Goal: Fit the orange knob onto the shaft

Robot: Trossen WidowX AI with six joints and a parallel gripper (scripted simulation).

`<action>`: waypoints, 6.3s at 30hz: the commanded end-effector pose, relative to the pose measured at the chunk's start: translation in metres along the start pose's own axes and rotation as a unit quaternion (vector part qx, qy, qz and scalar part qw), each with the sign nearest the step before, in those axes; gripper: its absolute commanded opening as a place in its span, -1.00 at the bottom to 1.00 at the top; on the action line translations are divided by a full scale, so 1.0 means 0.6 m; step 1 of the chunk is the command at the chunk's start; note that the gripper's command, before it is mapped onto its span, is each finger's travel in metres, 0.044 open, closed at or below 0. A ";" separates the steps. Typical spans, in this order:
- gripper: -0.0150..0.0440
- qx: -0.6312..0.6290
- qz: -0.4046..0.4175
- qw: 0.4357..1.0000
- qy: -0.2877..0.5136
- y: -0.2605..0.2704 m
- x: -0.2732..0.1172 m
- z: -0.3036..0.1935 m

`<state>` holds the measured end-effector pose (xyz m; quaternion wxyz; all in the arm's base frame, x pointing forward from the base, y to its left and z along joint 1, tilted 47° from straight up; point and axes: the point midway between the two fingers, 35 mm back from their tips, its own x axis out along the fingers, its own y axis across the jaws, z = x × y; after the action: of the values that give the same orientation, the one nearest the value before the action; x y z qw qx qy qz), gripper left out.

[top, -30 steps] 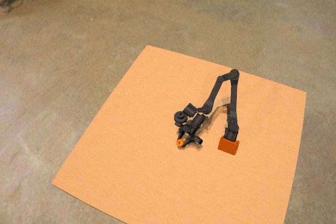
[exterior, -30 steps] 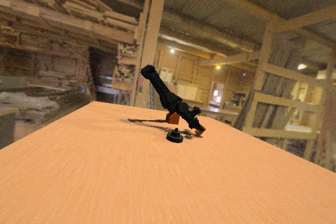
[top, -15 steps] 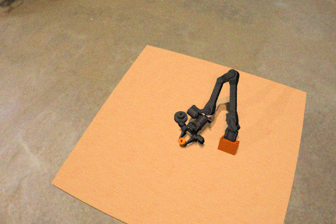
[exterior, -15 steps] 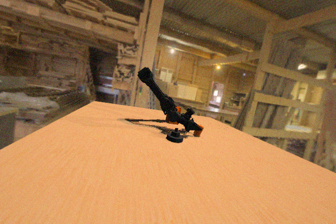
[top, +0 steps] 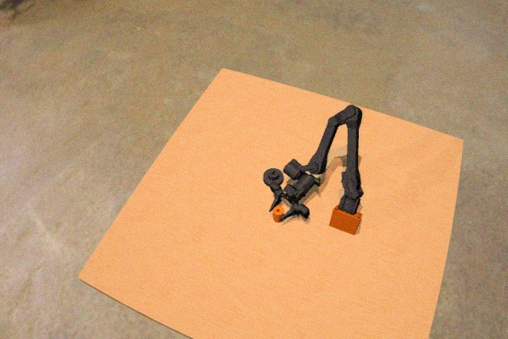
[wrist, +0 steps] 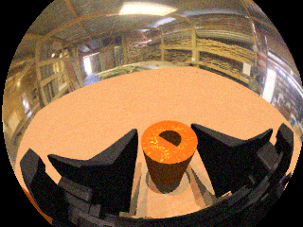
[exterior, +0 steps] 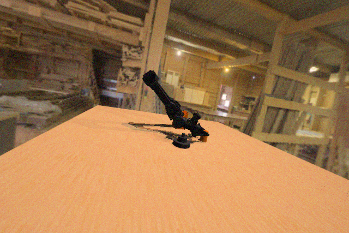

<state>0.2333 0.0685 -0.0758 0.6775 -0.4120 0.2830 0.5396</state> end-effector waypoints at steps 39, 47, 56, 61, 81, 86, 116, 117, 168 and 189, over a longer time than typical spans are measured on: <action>1.00 0.000 -0.001 1.000 -0.002 -0.002 -0.031 0.132; 1.00 0.070 0.101 0.976 0.178 0.017 0.004 0.123; 1.00 0.068 0.082 0.861 0.497 0.017 -0.007 0.139; 1.00 0.006 0.002 0.794 0.608 -0.002 -0.023 0.180; 1.00 0.377 -0.291 0.696 0.538 -0.003 -0.023 0.181; 1.00 0.383 -0.295 0.693 0.535 -0.003 -0.023 0.181; 1.00 0.403 -0.312 0.681 0.526 -0.005 0.010 0.064; 1.00 0.403 -0.312 0.681 0.526 -0.005 0.011 0.061; -0.49 0.416 -0.317 0.685 0.508 -0.009 0.025 0.035; -0.49 0.403 -0.310 0.682 0.525 -0.017 -0.030 0.214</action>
<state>0.2331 0.1610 -0.0042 0.6453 -0.3827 0.6385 -0.1715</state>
